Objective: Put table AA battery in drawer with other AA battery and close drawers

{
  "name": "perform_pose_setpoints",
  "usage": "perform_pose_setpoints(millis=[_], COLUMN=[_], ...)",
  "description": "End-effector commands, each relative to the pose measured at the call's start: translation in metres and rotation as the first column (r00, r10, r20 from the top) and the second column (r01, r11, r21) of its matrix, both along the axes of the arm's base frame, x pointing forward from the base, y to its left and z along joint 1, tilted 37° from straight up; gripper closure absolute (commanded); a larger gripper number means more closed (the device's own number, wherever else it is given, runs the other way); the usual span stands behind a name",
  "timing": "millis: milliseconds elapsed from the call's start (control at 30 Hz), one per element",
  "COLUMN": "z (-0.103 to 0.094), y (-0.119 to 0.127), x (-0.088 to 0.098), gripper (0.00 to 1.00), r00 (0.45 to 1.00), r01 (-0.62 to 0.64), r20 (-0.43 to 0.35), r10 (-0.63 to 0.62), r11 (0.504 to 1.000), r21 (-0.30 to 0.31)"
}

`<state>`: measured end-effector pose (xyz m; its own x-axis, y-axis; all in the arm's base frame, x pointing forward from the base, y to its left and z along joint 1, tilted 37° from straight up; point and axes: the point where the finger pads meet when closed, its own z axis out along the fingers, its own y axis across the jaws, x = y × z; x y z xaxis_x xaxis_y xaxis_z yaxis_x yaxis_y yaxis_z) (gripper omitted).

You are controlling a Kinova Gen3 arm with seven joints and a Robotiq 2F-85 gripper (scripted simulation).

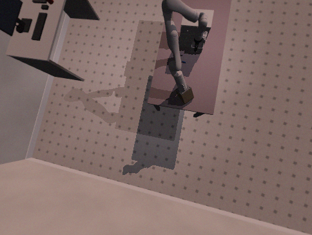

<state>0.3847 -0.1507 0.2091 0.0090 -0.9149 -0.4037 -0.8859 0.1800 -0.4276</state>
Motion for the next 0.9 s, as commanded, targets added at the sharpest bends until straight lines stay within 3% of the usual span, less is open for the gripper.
perform_pose_setpoints(millis=[0,333,867], z=[-0.001,-0.003,-0.007], y=[0.000,0.001,0.003], x=[0.002,0.010,0.022], gripper=[0.00,0.00,0.00], r00=[0.999,0.987,0.931], r01=[-0.029,-0.143,-0.310], r20=[0.015,0.065,0.125], r10=[0.029,0.149,0.343], r11=[0.999,0.985,0.924], r21=[-0.018,-0.093,-0.223])
